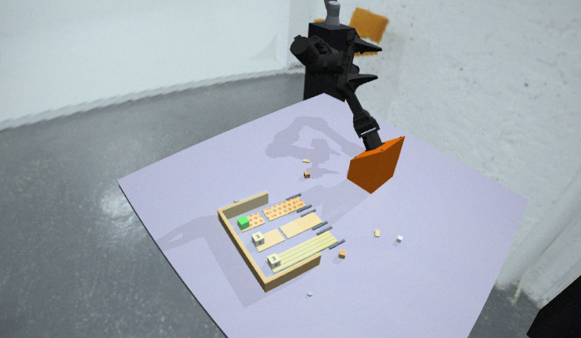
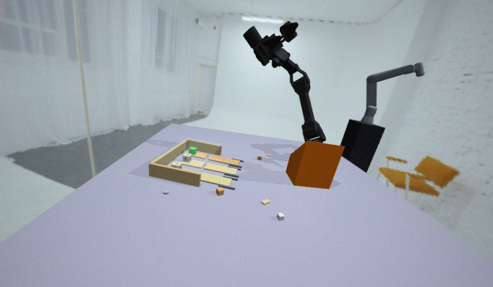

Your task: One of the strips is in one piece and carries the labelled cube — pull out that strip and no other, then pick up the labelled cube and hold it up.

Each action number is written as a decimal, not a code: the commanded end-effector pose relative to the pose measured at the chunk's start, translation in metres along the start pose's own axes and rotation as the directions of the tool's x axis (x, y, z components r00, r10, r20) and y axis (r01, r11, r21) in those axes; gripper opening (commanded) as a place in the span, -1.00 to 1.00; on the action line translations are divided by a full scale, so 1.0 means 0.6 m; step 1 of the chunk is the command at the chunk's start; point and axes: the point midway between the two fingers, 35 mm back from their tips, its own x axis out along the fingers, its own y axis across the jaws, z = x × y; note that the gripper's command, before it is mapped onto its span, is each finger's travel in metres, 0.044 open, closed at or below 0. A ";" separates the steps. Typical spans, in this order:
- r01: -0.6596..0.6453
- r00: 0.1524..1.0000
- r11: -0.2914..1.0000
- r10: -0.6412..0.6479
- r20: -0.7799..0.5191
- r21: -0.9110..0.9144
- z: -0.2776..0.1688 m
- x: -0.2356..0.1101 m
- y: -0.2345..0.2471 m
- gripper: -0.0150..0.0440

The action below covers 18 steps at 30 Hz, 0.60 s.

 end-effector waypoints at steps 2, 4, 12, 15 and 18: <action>-0.044 0.999 0.997 0.044 -0.004 0.060 0.004 0.003 0.017 0.86; -0.156 0.986 0.962 0.164 -0.018 0.224 0.015 0.009 0.063 0.86; -0.289 0.786 0.510 0.610 -0.104 0.810 0.071 -0.009 0.235 0.86; -0.217 0.710 0.386 0.693 -0.126 0.897 0.087 -0.022 0.267 0.86; -0.117 0.630 0.280 0.762 -0.147 0.953 0.102 -0.036 0.294 0.86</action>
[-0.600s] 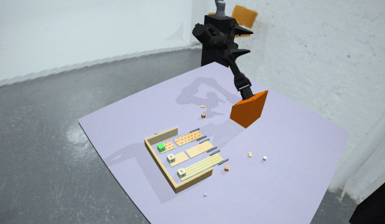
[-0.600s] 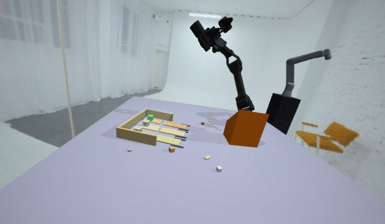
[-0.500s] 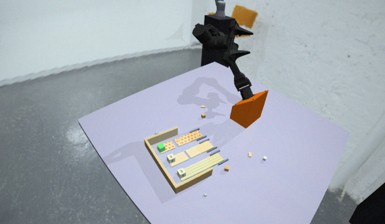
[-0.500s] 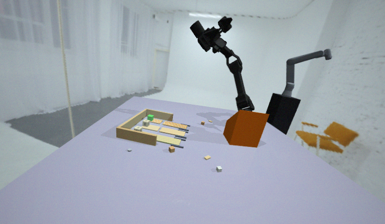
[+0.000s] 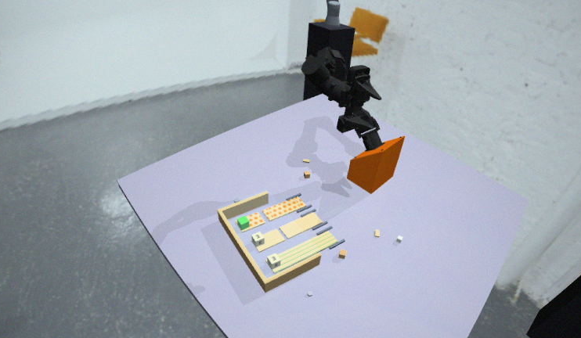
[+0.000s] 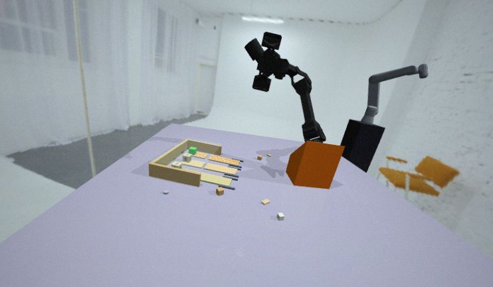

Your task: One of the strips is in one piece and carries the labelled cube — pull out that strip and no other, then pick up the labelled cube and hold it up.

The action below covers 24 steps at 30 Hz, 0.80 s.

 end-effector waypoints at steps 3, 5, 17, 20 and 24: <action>0.043 0.876 0.767 0.279 -0.394 0.640 -0.045 0.003 0.150 0.86; 0.103 0.840 0.707 0.315 -0.442 0.699 -0.048 -0.002 0.171 0.86; 0.572 0.573 0.346 0.481 -0.664 0.744 -0.045 -0.051 0.282 0.86; 0.682 0.499 0.267 0.511 -0.700 0.680 -0.040 -0.067 0.305 0.86; 0.810 0.398 0.170 0.545 -0.738 0.562 -0.029 -0.091 0.334 0.86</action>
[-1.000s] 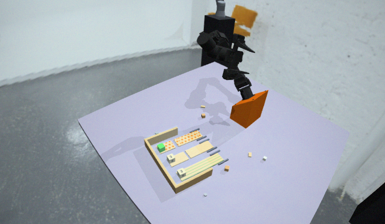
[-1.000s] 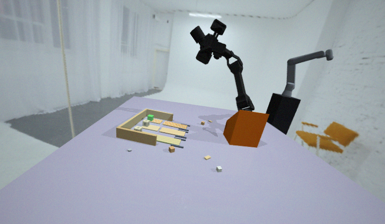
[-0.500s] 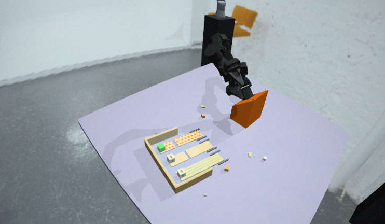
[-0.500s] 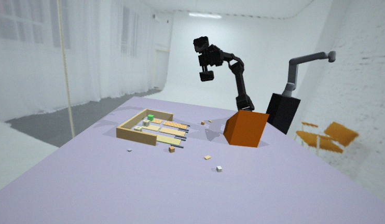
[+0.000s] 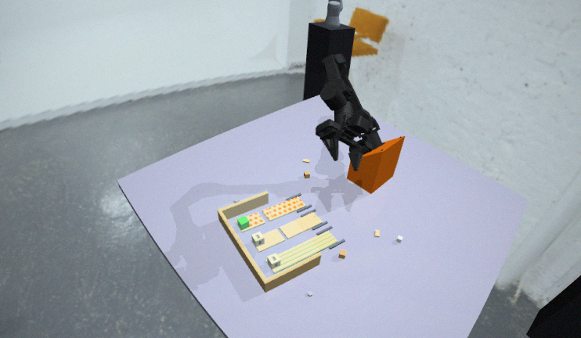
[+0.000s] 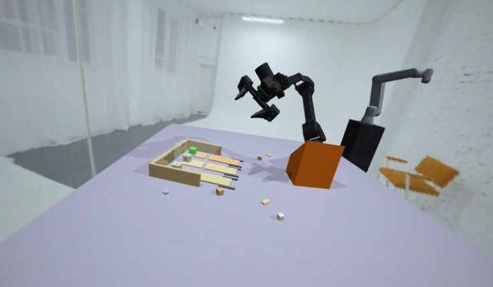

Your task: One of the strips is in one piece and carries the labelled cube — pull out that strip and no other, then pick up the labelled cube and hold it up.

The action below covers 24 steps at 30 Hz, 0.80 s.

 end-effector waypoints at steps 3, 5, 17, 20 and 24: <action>0.438 0.886 0.682 -0.217 -0.410 0.585 -0.138 -0.037 0.051 0.86; 0.494 0.859 0.608 -0.235 -0.454 0.621 -0.153 -0.045 0.059 0.86; 0.630 0.776 0.377 -0.275 -0.568 0.679 -0.194 -0.072 0.085 0.86; 0.630 0.776 0.377 -0.275 -0.568 0.679 -0.194 -0.072 0.085 0.86; 0.630 0.776 0.377 -0.275 -0.568 0.679 -0.194 -0.072 0.085 0.86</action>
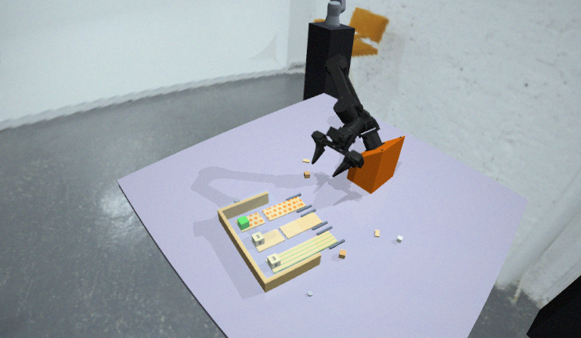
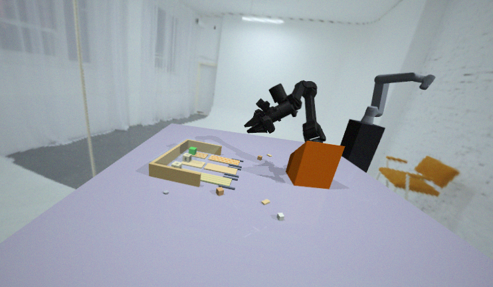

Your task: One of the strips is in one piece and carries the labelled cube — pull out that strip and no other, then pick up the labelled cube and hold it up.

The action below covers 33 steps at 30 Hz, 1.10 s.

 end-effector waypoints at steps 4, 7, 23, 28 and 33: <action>0.028 1.000 0.998 -0.028 0.003 0.048 -0.003 -0.003 -0.009 0.86; 0.028 1.000 0.998 -0.028 0.003 0.048 -0.003 -0.003 -0.009 0.86; 0.026 1.000 0.998 -0.026 -0.002 0.049 -0.002 -0.001 -0.007 0.78; -0.007 0.992 0.997 0.018 -0.128 0.079 0.017 0.044 0.025 0.33; -0.020 0.958 0.992 0.053 -0.280 0.121 0.026 0.095 0.061 -0.11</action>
